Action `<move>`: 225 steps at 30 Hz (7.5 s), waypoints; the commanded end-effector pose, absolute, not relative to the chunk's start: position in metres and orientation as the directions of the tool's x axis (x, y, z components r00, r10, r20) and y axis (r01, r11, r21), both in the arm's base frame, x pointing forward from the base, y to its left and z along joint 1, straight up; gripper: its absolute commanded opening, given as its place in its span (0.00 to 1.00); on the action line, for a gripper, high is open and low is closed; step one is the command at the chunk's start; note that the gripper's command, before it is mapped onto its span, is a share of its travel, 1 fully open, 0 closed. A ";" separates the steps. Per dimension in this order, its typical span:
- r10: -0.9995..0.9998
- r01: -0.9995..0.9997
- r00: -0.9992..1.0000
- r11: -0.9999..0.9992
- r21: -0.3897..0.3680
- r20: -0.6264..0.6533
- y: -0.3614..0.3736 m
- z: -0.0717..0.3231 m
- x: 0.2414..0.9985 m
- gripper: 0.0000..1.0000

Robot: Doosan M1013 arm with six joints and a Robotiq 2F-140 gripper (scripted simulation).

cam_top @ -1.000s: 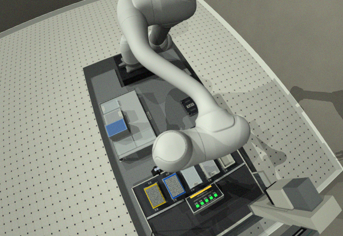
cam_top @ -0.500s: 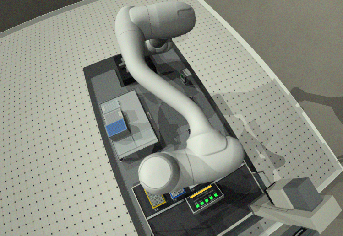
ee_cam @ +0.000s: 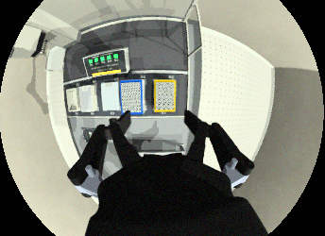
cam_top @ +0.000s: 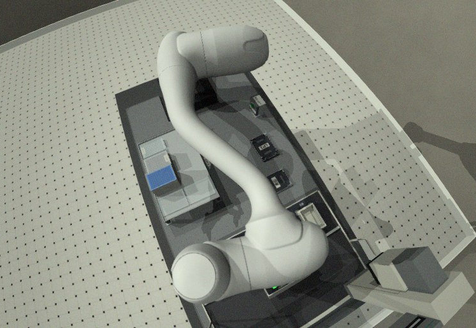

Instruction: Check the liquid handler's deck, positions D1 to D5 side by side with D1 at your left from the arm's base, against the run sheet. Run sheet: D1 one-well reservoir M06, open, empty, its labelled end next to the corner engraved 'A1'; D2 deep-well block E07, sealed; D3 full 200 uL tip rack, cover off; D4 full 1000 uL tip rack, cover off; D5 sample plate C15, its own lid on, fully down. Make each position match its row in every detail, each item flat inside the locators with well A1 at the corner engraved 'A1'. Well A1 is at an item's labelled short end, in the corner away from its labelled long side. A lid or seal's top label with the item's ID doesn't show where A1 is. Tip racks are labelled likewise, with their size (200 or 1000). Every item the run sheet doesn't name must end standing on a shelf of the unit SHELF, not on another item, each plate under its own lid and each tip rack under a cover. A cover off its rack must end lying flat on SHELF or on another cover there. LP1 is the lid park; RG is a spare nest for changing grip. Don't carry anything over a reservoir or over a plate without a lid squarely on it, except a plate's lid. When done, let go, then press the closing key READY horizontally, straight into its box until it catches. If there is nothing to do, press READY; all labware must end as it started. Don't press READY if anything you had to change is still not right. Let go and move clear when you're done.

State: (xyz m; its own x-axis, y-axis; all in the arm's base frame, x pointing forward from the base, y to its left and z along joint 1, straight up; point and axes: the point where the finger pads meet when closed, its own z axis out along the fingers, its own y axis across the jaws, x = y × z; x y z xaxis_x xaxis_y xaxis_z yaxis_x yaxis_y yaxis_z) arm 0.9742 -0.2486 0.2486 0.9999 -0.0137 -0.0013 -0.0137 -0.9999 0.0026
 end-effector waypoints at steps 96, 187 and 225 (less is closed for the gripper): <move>-0.014 -0.014 1.000 -1.000 0.002 0.000 -0.223 0.137 0.997 0.79; -0.014 -0.014 1.000 -1.000 0.002 0.000 -0.035 0.137 1.000 0.79; -0.014 -0.014 1.000 -1.000 0.002 0.000 0.040 0.136 1.001 0.79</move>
State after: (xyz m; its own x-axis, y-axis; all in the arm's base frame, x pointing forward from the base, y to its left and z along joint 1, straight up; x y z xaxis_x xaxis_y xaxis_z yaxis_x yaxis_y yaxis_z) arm 1.0004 0.0406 0.1348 0.9999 -0.0125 -0.0022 -0.0125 -0.9999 0.0021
